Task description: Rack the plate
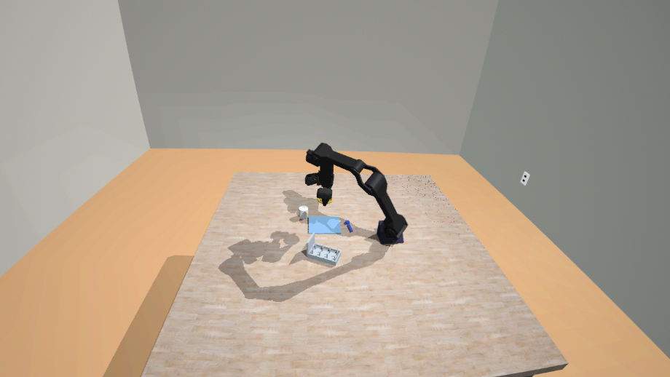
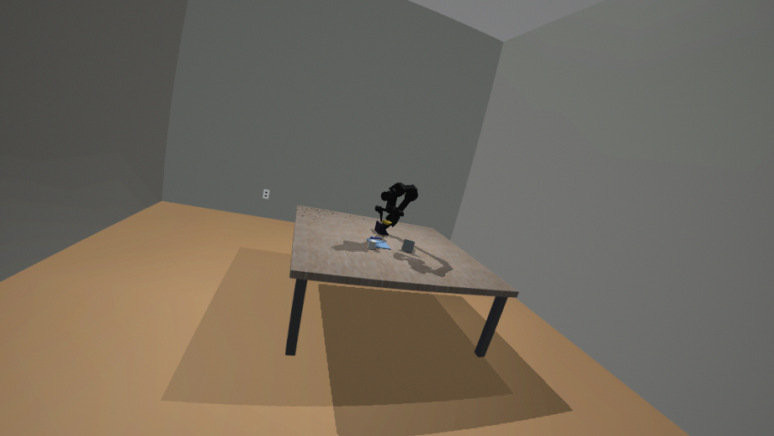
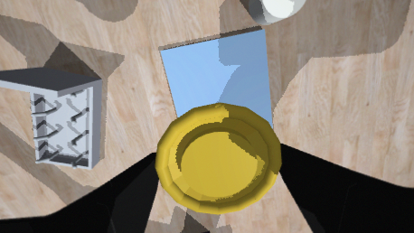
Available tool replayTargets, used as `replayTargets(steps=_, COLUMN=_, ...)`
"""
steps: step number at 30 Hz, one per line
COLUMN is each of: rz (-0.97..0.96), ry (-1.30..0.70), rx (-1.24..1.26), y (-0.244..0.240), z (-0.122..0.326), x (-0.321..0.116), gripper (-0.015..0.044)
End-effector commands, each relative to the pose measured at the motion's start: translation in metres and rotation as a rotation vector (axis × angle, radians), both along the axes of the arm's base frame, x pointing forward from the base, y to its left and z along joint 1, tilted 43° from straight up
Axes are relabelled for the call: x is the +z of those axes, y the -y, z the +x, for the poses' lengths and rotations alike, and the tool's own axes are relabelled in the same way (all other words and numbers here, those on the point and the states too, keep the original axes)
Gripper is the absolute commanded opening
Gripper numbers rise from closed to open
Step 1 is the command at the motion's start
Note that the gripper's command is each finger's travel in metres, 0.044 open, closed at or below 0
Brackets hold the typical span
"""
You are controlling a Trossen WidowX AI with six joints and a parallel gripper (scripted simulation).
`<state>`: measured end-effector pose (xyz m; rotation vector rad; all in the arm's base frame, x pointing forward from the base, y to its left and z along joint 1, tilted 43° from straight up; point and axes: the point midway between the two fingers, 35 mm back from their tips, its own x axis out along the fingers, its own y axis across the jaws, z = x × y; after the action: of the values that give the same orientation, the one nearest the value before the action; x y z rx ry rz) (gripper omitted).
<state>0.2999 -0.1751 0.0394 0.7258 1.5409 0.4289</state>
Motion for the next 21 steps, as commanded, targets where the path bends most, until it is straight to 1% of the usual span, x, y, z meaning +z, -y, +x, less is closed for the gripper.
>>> replayTargets(steps=1, rz=-0.008, ry=-0.065, rx=-0.09, y=-0.011, z=0.002, x=0.019, gripper=0.0)
replayTargets(steps=21, rz=0.0, ry=-0.488, rx=-0.632, y=-0.078, z=-0.012, x=0.09, gripper=0.0)
